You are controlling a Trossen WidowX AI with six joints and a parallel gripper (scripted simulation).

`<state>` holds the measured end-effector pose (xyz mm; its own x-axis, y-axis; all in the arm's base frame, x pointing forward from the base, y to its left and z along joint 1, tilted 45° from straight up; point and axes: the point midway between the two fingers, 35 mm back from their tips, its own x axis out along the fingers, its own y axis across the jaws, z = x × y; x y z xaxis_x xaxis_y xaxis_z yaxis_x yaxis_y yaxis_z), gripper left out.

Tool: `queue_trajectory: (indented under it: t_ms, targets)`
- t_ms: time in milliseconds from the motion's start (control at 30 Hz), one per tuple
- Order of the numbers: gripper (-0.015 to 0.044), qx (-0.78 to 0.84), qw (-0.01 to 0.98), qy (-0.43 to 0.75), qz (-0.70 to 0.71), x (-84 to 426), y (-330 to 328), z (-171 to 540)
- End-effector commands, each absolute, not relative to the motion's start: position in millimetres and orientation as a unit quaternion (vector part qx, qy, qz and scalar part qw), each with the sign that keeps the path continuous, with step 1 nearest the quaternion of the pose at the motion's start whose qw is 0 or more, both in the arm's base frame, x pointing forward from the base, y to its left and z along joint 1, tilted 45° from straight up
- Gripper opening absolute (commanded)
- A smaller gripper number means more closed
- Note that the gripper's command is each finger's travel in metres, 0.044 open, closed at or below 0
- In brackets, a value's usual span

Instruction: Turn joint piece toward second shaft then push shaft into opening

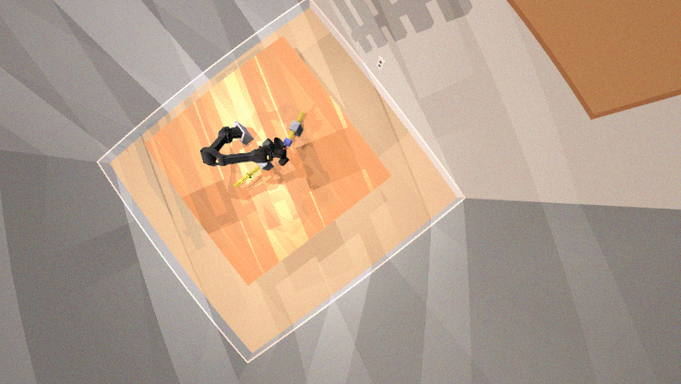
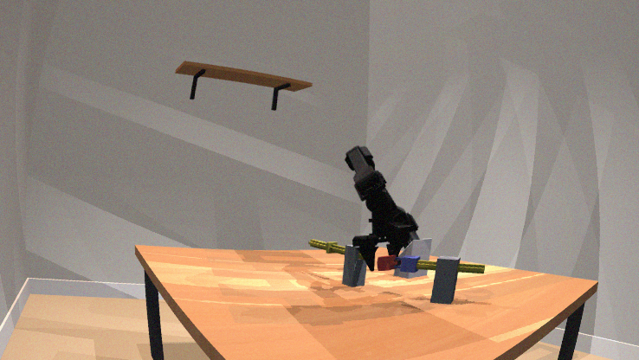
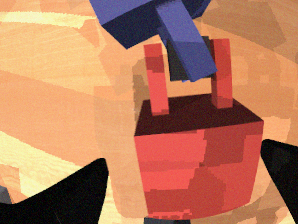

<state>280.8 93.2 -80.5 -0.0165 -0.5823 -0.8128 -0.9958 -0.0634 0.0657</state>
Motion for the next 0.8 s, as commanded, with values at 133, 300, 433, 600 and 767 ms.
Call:
queue_trajectory:
  t_ms: [133,300,433,600,767]
  targets:
    - [0.0440,-0.624,0.324,0.595,0.390,280.7,98.0,-74.8]
    - [0.0440,-0.624,0.324,0.595,0.390,280.7,98.0,-74.8]
    - [0.0440,-0.618,0.335,0.608,0.369,282.2,100.5,-72.4]
    - [0.0440,-0.591,0.379,0.641,0.311,284.7,111.6,-64.5]
    - [0.0440,-0.561,0.420,0.668,0.249,286.6,122.7,-56.1]
